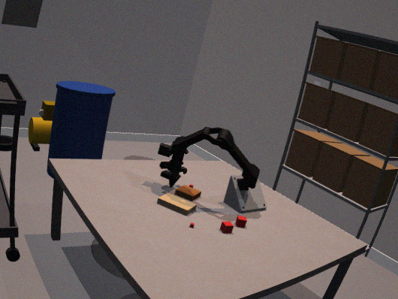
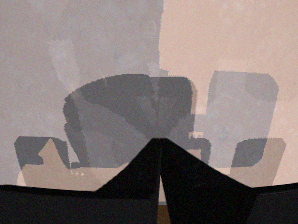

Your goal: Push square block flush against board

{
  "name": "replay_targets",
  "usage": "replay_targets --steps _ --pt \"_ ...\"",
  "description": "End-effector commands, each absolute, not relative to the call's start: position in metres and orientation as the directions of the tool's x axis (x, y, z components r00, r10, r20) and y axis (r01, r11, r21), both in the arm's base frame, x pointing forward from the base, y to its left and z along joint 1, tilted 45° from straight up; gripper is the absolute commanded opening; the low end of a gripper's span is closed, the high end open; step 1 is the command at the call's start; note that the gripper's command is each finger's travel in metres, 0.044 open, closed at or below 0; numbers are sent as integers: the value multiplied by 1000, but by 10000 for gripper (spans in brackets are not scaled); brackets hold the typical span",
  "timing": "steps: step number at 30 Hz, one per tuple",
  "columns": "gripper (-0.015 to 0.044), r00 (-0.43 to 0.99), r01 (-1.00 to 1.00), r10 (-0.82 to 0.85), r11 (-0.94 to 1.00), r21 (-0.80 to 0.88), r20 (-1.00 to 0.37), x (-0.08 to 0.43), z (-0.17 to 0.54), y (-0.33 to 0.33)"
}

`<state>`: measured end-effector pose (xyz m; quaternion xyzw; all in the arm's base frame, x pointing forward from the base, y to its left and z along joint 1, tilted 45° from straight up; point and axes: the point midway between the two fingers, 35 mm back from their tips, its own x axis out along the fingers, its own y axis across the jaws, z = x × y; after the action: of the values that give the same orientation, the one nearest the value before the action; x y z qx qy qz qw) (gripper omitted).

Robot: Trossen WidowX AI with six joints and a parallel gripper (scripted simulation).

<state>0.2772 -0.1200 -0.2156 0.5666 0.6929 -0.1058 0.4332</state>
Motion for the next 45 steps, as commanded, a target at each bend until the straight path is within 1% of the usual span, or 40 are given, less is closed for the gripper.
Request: replay_targets --steps 1,3,6,13,17,24,32,45 --pt "0 14 876 692 339 342 -722 278 -220 -124" --pt "0 17 877 692 337 344 -721 278 -208 -130" --pt "0 14 877 691 339 341 -723 277 -180 -157" --pt "0 14 874 690 343 344 -723 277 -177 -159" --pt "0 13 814 690 413 409 -724 268 -175 -159" --pt "0 13 653 689 543 528 -725 250 -170 -156" --pt "0 11 424 688 654 627 -725 229 -164 -151" --pt "0 9 -6 689 725 689 -725 194 -154 -138"
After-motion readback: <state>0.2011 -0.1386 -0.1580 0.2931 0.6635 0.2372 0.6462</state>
